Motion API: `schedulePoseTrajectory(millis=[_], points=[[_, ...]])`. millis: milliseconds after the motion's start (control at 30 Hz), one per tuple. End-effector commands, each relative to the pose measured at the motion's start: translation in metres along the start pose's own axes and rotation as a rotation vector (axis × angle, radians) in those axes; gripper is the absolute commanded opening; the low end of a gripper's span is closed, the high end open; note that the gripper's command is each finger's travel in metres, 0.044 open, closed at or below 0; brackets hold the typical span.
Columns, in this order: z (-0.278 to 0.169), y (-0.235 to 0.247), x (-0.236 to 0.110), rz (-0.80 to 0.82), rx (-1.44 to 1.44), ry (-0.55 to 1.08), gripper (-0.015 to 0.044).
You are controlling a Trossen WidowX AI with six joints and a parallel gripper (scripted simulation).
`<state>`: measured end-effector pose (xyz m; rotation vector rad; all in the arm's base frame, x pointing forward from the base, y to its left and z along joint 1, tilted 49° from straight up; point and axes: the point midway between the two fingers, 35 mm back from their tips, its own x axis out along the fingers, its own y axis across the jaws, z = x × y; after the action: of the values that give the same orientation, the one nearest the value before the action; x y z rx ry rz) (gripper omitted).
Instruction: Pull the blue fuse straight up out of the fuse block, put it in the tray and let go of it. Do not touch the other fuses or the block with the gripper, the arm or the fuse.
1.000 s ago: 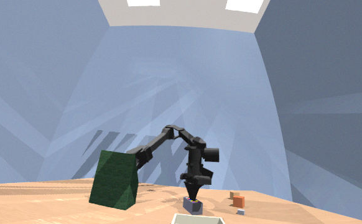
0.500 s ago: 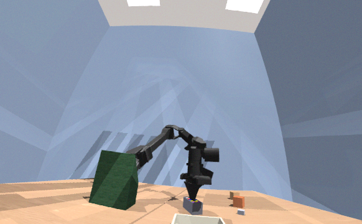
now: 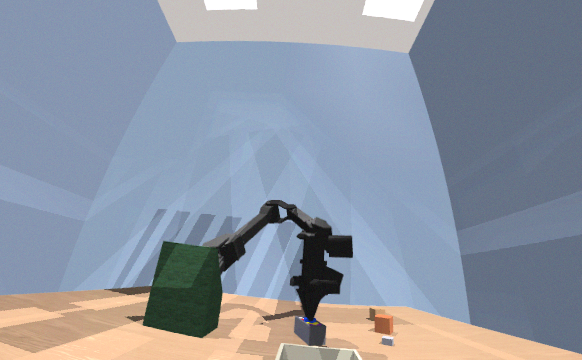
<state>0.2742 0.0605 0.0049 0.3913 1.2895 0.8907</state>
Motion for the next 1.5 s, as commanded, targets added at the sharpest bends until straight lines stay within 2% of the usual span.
schedulePoseTrajectory(millis=[0,1467], points=[[0.0,0.0,-0.002,-0.003,-0.005,0.001,0.0],[0.0,-0.001,-0.024,-0.002,-0.002,0.001,0.0]])
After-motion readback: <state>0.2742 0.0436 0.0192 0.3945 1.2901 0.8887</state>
